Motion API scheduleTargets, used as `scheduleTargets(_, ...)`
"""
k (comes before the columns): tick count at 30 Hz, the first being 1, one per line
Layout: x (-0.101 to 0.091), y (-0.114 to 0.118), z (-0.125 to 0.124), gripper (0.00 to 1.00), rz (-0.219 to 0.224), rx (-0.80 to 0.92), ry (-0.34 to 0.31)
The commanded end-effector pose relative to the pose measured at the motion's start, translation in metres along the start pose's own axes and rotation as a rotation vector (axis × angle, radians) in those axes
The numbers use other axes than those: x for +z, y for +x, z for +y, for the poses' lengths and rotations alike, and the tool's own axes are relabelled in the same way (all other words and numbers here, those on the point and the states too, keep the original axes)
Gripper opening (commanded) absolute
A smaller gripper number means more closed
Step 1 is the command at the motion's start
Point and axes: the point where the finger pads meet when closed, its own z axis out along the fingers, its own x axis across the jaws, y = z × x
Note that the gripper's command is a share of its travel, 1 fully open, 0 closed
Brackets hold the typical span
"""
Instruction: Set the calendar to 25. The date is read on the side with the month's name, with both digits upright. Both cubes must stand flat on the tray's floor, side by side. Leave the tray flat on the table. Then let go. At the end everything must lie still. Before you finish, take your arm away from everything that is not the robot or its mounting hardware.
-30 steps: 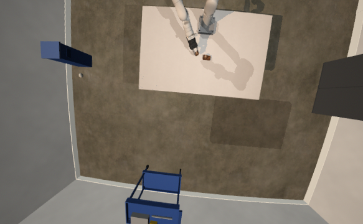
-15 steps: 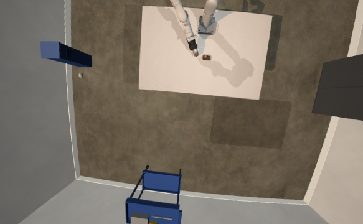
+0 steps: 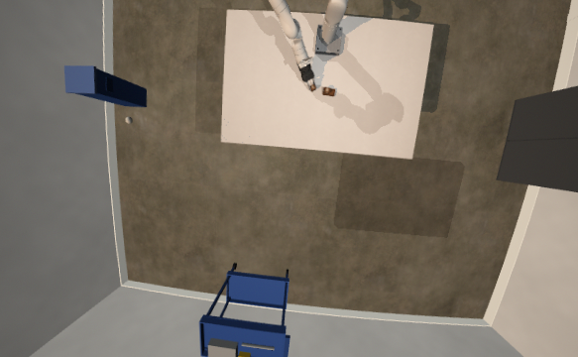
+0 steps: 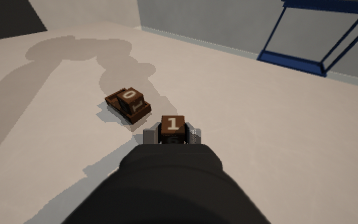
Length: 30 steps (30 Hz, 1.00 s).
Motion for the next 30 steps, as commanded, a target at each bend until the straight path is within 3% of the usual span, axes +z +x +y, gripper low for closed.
scheduleTargets(1,0.0024,-0.0012,0.0005,0.60,-0.003,0.003,0.004)
scheduleTargets(30,0.0050,-0.0012,0.0031,0.60,-0.003,0.003,0.004)
